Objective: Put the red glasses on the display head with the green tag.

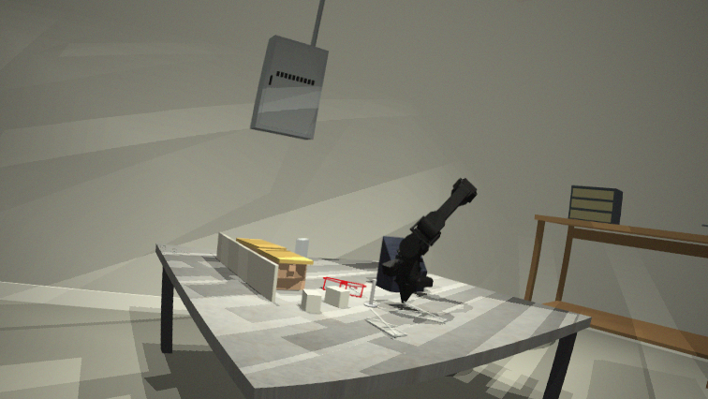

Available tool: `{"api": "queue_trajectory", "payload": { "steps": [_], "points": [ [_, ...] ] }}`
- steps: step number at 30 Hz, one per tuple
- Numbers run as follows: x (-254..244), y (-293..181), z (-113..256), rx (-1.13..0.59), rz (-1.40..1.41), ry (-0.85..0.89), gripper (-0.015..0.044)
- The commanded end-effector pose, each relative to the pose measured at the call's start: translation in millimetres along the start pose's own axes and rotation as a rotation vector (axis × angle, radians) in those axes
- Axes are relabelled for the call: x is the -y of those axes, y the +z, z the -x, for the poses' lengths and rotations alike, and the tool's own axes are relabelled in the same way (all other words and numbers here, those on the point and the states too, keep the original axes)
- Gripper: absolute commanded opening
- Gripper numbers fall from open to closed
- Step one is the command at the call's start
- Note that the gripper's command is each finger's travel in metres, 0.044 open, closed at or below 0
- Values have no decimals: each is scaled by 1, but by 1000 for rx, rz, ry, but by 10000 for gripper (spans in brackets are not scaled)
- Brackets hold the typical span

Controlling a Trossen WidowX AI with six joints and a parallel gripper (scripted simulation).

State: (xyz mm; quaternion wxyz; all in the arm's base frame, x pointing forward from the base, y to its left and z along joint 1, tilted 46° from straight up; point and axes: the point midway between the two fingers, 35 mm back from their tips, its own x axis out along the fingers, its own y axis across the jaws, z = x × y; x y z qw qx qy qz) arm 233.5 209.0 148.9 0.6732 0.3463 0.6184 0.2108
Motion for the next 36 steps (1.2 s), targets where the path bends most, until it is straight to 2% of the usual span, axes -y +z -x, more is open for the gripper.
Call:
{"api": "queue_trajectory", "payload": {
  "steps": [1,36],
  "points": [
    [-1,1,-1,2,-6,-4,0],
    [-25,1,-1,2,-5,-3,0]
  ]
}}
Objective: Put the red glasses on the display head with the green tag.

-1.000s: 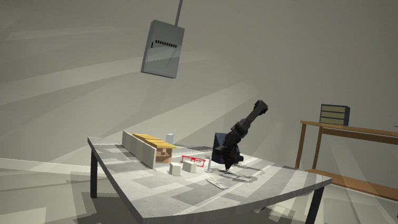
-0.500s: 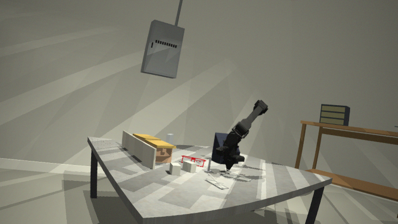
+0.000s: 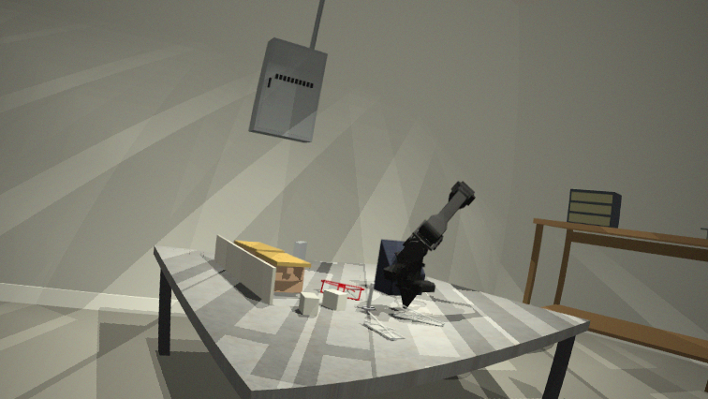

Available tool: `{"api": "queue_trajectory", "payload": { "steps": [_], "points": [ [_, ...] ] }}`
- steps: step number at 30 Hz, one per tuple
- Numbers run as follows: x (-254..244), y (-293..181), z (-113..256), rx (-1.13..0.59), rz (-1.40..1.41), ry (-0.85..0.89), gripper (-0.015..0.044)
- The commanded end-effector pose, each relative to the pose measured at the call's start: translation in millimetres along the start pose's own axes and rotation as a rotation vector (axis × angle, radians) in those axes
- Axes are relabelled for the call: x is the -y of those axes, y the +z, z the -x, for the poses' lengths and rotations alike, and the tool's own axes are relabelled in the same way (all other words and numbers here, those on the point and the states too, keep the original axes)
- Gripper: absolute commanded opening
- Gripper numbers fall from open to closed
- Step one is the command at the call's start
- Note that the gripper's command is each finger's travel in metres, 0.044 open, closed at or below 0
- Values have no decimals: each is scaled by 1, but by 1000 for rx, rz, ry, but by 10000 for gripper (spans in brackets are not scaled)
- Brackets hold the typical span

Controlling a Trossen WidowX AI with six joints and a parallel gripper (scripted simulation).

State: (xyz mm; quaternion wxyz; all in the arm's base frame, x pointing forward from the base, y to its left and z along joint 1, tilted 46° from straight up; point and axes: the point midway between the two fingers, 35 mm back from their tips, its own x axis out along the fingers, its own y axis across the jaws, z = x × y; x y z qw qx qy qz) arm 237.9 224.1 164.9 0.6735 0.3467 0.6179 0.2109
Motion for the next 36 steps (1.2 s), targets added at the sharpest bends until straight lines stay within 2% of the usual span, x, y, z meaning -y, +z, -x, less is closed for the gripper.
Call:
{"api": "queue_trajectory", "payload": {
  "steps": [1,33,36],
  "points": [
    [-3,0,0,1,-5,-4,0],
    [-26,0,0,2,-5,-1,0],
    [-17,1,10,1,-4,-6,0]
  ]
}}
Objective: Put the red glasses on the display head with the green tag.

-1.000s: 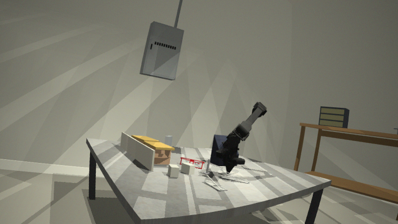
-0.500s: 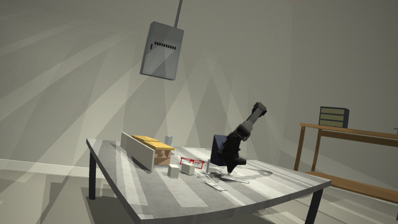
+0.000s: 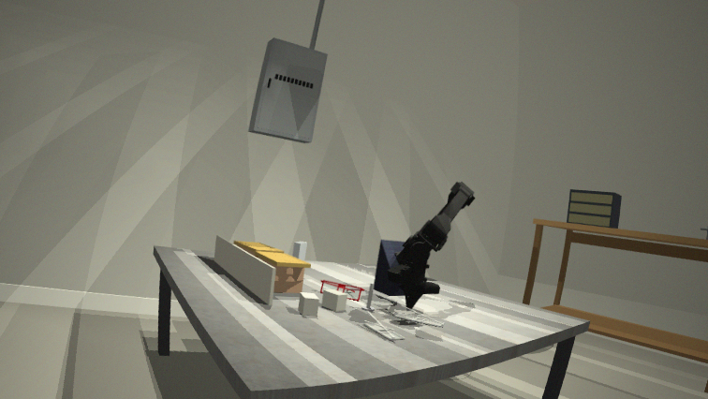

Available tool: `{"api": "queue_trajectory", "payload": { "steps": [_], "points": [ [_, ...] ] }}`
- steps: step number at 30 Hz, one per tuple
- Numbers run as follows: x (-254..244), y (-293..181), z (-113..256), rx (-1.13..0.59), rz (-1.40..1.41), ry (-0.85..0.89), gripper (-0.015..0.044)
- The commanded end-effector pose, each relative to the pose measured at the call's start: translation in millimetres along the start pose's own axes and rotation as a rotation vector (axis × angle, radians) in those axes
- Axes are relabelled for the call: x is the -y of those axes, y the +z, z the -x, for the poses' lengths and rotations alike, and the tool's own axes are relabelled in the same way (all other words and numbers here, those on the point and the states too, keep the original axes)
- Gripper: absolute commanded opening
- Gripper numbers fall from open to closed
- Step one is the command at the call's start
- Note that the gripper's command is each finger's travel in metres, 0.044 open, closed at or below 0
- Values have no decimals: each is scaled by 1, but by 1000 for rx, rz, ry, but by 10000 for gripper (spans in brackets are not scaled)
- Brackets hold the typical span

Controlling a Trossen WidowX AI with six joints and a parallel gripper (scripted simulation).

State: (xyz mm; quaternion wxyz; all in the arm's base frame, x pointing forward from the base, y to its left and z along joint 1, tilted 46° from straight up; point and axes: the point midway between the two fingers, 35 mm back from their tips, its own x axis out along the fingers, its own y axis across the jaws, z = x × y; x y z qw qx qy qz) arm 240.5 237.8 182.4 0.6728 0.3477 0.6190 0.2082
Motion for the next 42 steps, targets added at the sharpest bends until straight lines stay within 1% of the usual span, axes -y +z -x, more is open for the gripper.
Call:
{"api": "queue_trajectory", "payload": {
  "steps": [1,6,12,19,20,34,37,40,42],
  "points": [
    [10,3,14,1,2,-6,0],
    [42,1,52,1,1,-7,0],
    [46,0,57,2,0,-5,0],
    [41,4,54,13,-1,-5,184],
    [41,4,54,13,-1,-5,200],
    [45,7,53,16,-11,-11,200],
    [71,23,51,28,-67,-37,200],
    [118,43,47,27,-191,-76,200],
    [147,55,47,18,-329,-79,200]
  ]
}}
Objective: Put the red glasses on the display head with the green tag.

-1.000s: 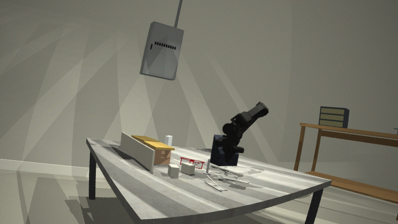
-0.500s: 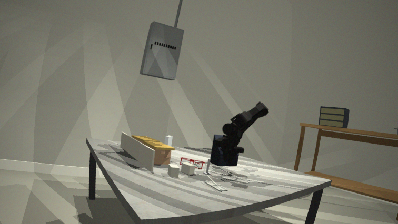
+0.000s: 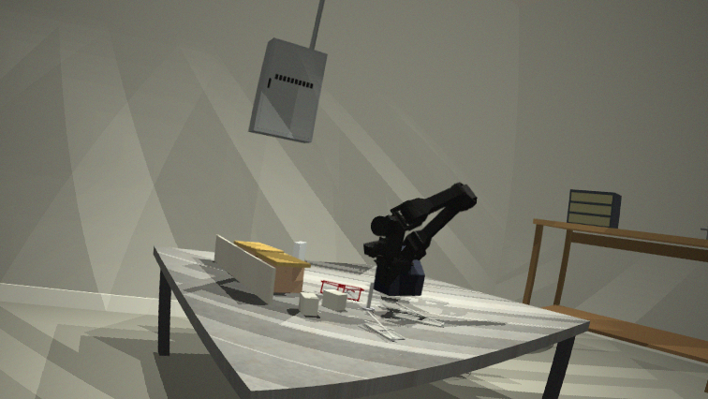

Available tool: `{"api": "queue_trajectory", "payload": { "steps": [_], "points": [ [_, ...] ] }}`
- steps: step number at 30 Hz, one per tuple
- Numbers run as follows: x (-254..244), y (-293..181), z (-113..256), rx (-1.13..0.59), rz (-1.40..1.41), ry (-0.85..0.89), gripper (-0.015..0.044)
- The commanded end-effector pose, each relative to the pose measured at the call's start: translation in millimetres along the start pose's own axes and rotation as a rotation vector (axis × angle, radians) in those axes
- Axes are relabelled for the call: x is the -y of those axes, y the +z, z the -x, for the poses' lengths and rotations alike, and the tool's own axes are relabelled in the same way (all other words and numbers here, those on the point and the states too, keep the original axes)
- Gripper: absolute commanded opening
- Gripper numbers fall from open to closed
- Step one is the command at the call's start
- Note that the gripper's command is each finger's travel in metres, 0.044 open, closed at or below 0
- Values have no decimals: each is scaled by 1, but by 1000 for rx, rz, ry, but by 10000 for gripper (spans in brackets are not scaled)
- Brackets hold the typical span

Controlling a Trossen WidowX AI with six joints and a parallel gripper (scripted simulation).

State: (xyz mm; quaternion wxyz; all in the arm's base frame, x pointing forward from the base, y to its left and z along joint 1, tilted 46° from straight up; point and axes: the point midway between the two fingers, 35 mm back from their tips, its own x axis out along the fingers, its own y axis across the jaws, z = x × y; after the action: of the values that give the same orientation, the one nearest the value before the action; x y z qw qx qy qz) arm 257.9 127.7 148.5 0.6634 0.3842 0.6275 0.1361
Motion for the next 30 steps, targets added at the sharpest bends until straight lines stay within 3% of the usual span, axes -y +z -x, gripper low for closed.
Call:
{"api": "queue_trajectory", "payload": {
  "steps": [1,7,17,20,30],
  "points": [
    [62,30,-9,-31,-262,-27,200],
    [124,55,-6,-53,-637,22,200],
    [122,55,-6,-53,-637,22,200],
    [122,55,-6,-53,-637,22,121],
    [122,56,-6,-53,-637,22,120]
  ]
}}
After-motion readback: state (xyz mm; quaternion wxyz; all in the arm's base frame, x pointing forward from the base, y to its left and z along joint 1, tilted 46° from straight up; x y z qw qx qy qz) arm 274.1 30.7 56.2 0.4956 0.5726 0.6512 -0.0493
